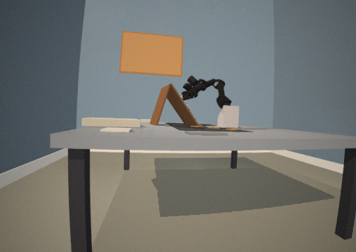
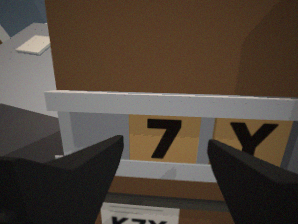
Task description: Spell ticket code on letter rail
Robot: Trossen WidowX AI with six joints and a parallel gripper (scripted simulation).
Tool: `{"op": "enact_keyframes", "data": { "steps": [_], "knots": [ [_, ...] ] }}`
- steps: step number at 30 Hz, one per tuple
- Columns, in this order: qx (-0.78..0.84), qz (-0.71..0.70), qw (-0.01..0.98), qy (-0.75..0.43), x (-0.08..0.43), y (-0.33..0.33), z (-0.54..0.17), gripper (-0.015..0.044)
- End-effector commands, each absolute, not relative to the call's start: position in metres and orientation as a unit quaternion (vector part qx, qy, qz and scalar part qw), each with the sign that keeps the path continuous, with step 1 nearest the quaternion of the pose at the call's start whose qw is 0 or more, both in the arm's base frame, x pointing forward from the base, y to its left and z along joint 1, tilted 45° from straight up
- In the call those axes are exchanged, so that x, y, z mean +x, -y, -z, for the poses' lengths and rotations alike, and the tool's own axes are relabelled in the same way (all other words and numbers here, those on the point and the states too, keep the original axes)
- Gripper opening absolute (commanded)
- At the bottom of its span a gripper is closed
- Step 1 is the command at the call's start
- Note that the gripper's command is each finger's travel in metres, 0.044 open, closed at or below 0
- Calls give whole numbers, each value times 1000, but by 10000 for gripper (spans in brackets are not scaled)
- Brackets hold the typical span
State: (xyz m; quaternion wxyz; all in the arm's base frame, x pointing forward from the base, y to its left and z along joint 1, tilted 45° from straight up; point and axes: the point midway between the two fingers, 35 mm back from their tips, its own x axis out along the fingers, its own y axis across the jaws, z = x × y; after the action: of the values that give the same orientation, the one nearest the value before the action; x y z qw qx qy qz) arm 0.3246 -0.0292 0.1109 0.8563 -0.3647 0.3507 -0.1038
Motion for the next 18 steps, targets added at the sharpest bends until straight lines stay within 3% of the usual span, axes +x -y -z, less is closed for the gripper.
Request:
{"op": "enact_keyframes", "data": {
  "steps": [1, 18],
  "knots": [
    [-364, 106, 856, -352, 321, 30, -111, 295],
    [-364, 106, 856, -352, 316, 22, -115, 295]
  ]
}}
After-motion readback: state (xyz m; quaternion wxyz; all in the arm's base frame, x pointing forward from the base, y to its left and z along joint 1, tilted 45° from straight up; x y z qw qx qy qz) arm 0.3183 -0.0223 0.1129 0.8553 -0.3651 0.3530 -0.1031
